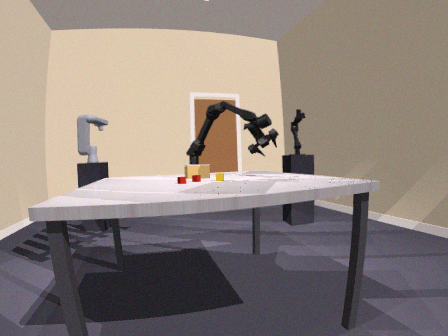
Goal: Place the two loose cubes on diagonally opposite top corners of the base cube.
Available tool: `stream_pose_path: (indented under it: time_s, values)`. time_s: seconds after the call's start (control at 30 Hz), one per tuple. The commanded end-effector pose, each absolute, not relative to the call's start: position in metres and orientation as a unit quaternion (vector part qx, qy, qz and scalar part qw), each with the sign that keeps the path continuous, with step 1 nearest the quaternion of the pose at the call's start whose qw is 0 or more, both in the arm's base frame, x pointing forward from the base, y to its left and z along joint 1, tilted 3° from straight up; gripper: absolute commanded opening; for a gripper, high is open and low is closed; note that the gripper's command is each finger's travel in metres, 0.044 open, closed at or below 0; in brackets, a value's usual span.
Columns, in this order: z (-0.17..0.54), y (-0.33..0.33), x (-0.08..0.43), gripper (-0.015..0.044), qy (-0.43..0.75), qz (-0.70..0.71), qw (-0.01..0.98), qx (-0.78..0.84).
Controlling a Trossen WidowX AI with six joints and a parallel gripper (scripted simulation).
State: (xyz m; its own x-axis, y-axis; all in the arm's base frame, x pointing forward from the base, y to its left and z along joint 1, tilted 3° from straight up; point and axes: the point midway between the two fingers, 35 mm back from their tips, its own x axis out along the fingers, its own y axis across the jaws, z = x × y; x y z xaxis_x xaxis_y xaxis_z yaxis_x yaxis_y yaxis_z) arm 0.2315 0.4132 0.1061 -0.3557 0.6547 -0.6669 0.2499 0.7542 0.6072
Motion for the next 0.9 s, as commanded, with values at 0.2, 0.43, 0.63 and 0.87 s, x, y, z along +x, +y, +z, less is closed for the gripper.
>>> stream_pose_path:
  time_s: [0.2, 0.43, 0.63, 0.87]
  values:
    - [0.095, 0.356, 0.291, 0.0265, 0.767, 0.132, 0.543, 0.315]
    - [0.084, 0.270, 0.348, 0.0265, 0.728, 0.029, 0.593, 0.342]
    - [0.076, 0.188, 0.378, 0.0265, 0.697, -0.064, 0.619, 0.356]
    - [0.071, 0.088, 0.389, 0.0265, 0.665, -0.173, 0.630, 0.363]
